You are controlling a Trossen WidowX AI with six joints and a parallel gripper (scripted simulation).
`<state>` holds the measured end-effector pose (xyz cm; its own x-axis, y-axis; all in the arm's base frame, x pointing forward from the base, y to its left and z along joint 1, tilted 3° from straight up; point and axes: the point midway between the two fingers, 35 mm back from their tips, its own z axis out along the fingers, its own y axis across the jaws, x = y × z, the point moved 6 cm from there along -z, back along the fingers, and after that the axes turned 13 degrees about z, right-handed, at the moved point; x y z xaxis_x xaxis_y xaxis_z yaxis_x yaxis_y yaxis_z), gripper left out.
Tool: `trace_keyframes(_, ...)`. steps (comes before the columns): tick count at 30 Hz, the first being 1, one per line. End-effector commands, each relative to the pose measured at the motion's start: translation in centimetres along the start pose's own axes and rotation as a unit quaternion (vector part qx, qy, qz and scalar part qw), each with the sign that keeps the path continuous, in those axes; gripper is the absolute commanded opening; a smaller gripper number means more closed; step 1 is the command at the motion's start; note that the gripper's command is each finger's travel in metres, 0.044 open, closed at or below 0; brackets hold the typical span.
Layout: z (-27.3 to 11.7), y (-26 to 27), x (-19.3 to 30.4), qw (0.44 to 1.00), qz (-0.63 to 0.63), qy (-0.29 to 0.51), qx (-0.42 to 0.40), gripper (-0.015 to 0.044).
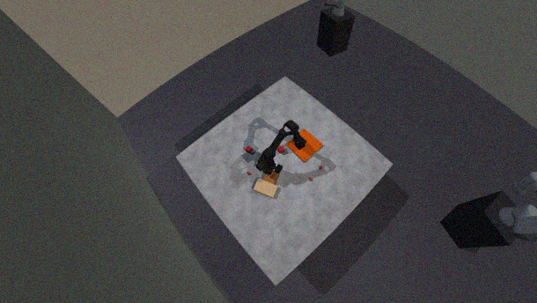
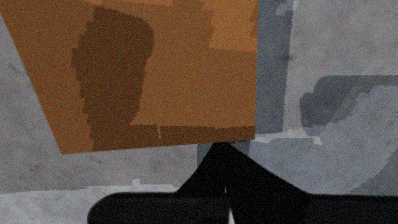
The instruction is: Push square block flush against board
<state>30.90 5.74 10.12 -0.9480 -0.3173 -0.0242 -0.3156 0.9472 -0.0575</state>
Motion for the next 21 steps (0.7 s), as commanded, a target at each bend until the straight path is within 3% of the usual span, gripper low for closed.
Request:
trace_keyframes(1,0.0,-0.3,0.7,1.000,-0.001,-0.002,-0.001,0.0000)
trace_keyframes(21,0.2,-1.1,3.8,1.000,-0.001,-0.001,-0.001,0.0000)
